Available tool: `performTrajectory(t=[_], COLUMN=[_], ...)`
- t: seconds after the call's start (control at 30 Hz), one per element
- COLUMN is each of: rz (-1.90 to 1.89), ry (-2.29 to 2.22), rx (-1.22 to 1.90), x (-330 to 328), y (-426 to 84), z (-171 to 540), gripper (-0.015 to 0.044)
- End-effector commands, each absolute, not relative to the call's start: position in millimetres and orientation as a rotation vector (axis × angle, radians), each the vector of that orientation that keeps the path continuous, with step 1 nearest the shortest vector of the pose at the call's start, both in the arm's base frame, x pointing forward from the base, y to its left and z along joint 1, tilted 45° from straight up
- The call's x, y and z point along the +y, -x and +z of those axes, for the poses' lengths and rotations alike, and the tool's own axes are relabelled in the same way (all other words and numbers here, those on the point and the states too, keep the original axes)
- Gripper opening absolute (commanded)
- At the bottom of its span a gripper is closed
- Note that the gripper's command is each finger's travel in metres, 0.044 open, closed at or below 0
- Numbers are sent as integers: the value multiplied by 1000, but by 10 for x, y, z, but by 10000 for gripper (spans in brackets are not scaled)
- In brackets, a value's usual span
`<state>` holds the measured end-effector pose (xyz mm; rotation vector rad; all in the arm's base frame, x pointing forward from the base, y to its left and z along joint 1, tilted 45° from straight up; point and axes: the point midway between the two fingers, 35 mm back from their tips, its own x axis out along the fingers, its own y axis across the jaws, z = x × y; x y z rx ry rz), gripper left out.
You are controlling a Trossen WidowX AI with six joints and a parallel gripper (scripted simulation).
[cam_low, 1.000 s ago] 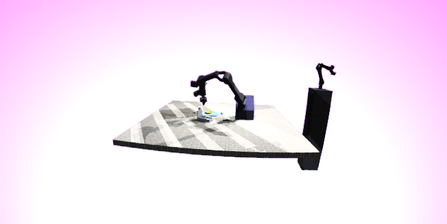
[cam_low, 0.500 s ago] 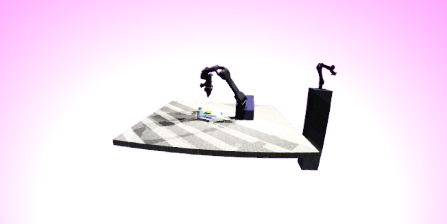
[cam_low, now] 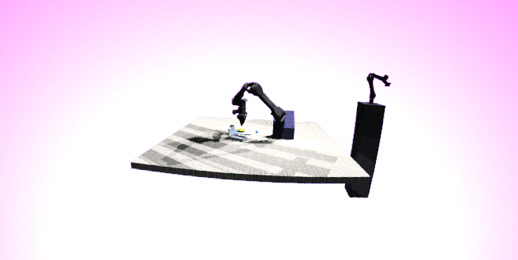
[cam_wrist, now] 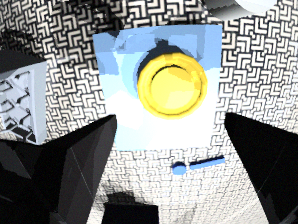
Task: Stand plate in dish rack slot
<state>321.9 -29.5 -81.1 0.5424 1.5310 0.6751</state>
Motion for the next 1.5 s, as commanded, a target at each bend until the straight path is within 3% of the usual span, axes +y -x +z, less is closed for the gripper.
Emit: performTrajectory(t=[0.0,1.47], rz=[659,661], ry=[-550,-552], rx=[1505,1504], x=[-311,88], y=[-3253,-3241], z=[-837,-1272], gripper=[400,389])
